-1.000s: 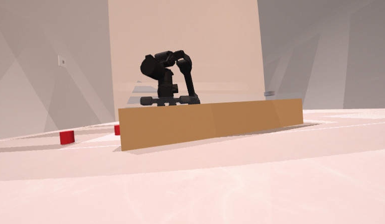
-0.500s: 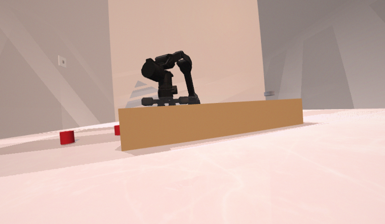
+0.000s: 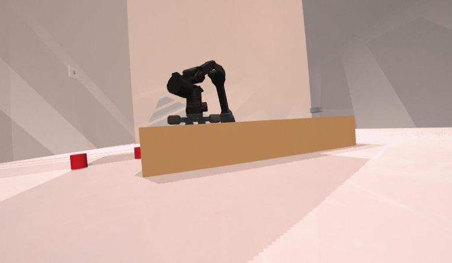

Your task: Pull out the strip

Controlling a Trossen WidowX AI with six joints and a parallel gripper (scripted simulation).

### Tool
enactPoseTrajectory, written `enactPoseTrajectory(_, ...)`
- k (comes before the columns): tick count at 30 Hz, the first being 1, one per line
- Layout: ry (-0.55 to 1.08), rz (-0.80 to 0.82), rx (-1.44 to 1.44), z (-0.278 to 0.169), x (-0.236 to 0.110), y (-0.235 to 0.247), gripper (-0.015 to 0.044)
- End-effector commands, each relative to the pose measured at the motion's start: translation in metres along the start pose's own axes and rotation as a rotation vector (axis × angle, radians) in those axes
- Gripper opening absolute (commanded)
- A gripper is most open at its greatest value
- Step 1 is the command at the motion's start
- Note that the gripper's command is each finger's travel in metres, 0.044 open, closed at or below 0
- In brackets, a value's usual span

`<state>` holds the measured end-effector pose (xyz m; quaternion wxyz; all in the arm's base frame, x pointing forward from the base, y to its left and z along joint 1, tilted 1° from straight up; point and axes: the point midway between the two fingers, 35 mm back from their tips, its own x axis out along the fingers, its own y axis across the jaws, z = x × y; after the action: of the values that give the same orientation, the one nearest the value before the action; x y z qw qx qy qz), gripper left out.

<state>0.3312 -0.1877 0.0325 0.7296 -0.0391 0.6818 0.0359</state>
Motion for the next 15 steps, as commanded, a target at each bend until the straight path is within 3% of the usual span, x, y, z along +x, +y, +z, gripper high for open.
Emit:
enactPoseTrajectory(1,0.029,0.01,0.003,-0.014,0.007,0.001,0.0)
enactPoseTrajectory(15,0.03,0.01,0.003,-0.035,0.007,0.001,0.0)
